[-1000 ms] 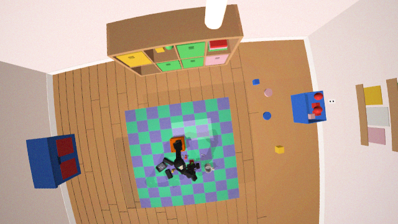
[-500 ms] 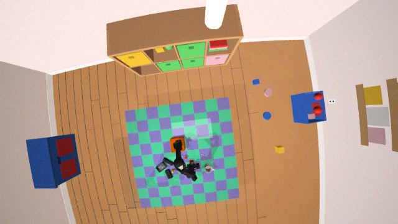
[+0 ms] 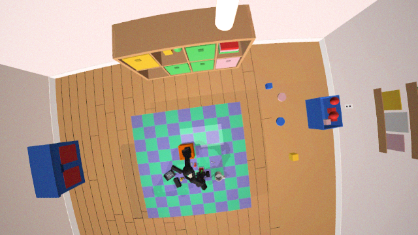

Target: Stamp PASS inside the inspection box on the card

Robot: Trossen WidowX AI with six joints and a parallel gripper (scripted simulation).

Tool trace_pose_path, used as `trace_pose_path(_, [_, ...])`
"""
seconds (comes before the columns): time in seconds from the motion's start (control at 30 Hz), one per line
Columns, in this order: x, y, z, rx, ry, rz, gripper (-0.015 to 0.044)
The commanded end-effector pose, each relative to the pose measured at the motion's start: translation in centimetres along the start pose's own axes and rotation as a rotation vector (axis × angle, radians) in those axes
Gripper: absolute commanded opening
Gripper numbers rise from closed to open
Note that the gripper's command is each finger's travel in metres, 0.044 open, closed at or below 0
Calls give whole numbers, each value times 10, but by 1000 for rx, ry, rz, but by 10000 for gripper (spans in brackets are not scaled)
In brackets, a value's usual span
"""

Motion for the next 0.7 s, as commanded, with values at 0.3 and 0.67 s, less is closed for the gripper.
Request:
trace_pose_path(0.3, [1,-3,0,3,1,-2,0])
trace_pose_path(0.67, [1,-8,0,3,1,-2,0])
Point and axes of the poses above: the point midway between the two fingers, 35 mm back from their tips, its own y axis out along the fingers, its own z axis across the jaws, x = y × z, the point moved 9 cm from there along -y, back along the fingers, and after that the axes turned 6 degrees about -y, right-handed, at the moved point
